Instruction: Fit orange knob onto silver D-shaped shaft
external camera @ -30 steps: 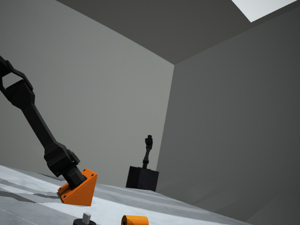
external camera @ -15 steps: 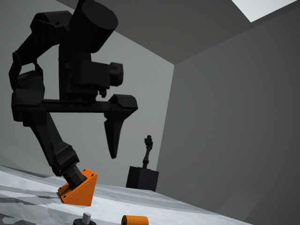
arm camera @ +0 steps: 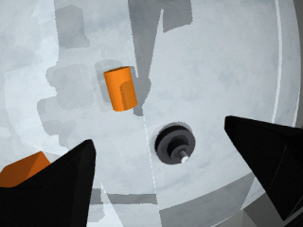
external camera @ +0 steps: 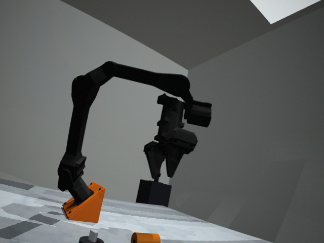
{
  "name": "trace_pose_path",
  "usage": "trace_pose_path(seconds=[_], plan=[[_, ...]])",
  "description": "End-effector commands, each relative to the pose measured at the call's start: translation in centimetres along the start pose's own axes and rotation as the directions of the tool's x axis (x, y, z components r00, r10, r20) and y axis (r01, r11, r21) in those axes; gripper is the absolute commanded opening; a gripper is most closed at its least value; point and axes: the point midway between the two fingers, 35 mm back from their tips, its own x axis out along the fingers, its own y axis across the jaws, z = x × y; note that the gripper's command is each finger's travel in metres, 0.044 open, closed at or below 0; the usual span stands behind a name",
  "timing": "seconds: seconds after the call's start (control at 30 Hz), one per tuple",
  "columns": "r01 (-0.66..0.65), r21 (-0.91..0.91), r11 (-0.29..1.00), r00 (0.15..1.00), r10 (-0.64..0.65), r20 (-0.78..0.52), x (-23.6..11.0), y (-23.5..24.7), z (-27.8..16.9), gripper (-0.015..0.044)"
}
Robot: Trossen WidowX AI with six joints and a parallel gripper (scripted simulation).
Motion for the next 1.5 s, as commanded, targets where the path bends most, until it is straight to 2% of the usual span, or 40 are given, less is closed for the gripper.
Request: trace_pose_path(seconds=[0.0,0.2,0.33,0.4,0.63,0.77,1.47], plan=[[0.025,-0.144,0.989,0.997,-0.035,-0.07,0.1,1.6,0.4,0.044],[0.009,-0.136,0.991,0.995,-0.022,-0.098,1.1,1.6,0.7,0.044],[-0.08,-0.085,0.993,0.964,0.055,-0.259,7.5,2.4,1.5,0.044],[-0.107,-0.069,0.992,0.947,0.08,-0.31,9.6,2.8,1.6,0.044],[-0.11,-0.067,0.992,0.945,0.083,-0.316,10.0,2.5,1.4,0.044],[-0.109,-0.067,0.992,0.945,0.083,-0.317,12.1,2.7,1.5,0.044],[-0.109,-0.067,0.992,0.945,0.082,-0.318,14.8,3.0,1.6,0.044]])
